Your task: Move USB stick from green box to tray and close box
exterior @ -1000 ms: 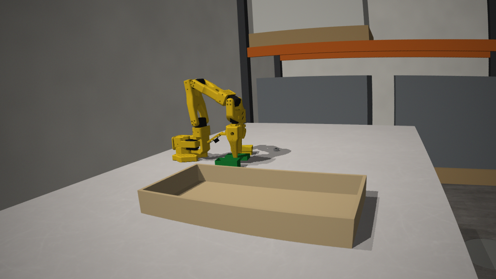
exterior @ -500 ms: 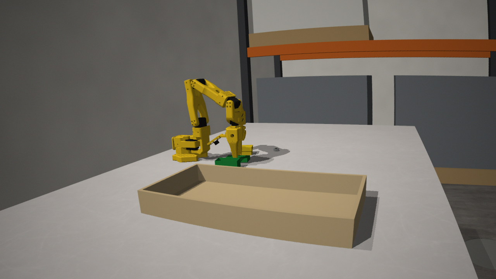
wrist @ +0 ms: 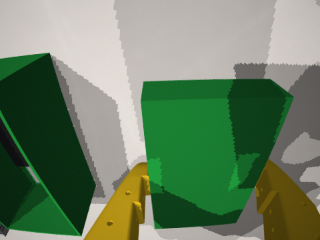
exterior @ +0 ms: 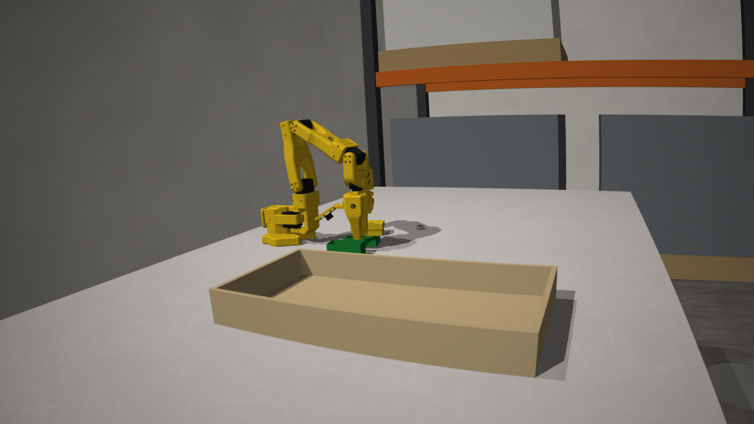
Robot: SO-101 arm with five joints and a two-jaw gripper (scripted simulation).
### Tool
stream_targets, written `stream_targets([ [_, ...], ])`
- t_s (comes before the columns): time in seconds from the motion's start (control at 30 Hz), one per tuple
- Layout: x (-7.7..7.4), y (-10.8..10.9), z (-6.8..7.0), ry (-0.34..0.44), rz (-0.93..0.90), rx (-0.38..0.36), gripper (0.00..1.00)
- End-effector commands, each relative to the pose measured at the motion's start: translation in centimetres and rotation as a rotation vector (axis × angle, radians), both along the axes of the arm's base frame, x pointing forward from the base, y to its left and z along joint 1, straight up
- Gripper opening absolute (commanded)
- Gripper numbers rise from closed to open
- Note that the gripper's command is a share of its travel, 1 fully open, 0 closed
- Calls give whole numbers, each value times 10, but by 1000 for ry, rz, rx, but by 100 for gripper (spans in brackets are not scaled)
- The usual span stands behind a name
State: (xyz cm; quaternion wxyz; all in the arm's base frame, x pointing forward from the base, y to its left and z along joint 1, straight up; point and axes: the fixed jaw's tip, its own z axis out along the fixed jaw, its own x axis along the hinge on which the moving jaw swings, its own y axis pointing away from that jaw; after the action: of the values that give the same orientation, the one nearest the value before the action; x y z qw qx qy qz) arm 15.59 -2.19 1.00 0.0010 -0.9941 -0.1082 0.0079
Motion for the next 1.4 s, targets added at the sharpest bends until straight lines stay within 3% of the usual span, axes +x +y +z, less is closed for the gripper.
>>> stream_targets([
  [0.0,2,1,1,-16,-4,0,21],
  [1.37,1,2,-3,-16,-4,0,22],
])
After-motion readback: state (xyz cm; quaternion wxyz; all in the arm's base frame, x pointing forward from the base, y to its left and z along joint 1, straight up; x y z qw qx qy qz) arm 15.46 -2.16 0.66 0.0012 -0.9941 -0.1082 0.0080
